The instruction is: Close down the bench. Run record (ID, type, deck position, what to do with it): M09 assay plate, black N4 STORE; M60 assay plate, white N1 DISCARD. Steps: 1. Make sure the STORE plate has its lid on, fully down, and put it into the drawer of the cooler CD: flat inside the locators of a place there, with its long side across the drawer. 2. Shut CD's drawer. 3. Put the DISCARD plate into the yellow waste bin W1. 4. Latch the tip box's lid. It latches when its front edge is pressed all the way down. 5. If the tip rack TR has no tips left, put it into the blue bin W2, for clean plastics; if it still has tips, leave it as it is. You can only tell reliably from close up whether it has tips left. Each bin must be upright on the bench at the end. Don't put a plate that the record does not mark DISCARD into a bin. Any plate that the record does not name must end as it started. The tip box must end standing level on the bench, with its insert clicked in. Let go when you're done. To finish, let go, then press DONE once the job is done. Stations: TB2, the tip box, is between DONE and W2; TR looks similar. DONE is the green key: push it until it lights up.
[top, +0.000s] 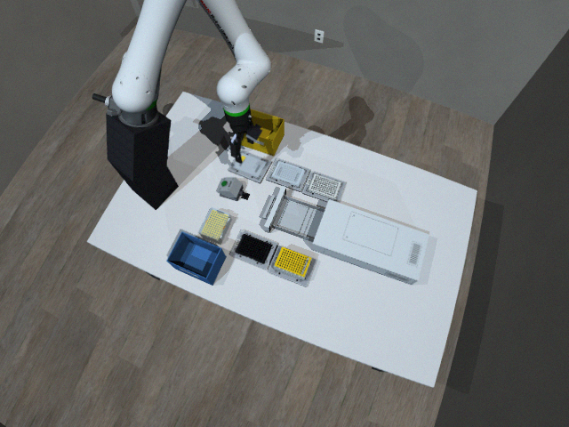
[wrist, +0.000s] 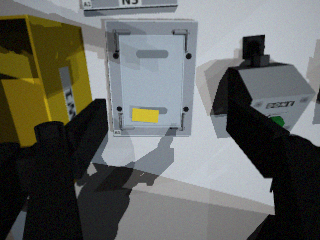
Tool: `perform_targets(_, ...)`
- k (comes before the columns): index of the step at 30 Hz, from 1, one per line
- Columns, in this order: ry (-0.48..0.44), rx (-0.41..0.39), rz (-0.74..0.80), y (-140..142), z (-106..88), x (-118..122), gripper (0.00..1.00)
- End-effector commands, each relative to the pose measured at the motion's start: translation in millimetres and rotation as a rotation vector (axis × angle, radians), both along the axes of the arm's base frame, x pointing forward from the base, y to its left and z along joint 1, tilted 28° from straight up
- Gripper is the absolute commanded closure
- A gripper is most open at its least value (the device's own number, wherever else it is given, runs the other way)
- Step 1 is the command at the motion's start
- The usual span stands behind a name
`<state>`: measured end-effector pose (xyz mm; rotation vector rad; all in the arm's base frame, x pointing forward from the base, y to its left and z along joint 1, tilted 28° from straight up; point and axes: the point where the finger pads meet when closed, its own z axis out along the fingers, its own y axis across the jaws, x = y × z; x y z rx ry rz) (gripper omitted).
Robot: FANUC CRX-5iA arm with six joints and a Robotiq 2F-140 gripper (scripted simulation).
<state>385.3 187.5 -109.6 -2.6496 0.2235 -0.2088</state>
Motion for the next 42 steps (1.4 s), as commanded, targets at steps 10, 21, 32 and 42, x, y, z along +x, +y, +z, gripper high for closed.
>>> perform_targets(10,0.001,-0.006,-0.002,14,7.2,4,0.30)
perform_targets(21,0.001,-0.006,-0.002,18,-0.9,6,0.30)
perform_targets(32,0.001,-0.006,-0.002,25,-13.8,8,0.30)
perform_targets(42,0.001,-0.006,-0.002,29,-23.2,10,0.30)
